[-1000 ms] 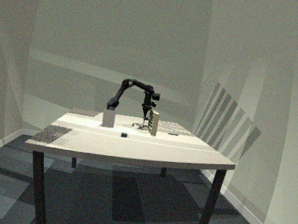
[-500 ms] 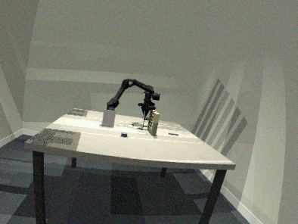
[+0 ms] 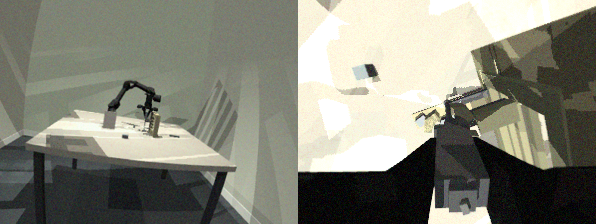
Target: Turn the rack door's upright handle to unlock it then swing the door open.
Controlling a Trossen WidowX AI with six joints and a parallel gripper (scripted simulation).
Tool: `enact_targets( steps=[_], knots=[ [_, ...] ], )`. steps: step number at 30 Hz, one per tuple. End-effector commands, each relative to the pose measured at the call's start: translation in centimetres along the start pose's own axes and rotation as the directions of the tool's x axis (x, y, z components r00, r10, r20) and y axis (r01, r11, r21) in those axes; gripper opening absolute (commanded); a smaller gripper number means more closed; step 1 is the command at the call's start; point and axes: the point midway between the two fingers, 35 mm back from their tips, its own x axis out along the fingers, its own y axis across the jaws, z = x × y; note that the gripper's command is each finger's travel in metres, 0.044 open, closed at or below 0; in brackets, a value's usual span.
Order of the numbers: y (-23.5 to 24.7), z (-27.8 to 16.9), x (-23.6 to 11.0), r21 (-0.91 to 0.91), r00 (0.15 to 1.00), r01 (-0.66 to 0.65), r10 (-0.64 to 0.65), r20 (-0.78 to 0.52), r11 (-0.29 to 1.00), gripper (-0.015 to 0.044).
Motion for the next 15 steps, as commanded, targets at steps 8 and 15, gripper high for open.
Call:
enact_targets(
  steps=[8,15],
  knots=[
    [0.00,0.00,0.08,-0.618,1.000,0.000,0.000,-0.001,0.786,0.0013],
    [0.01,0.00,0.08,-0.644,1.000,0.000,0.000,-0.001,0.765,0.0013]
  ],
)
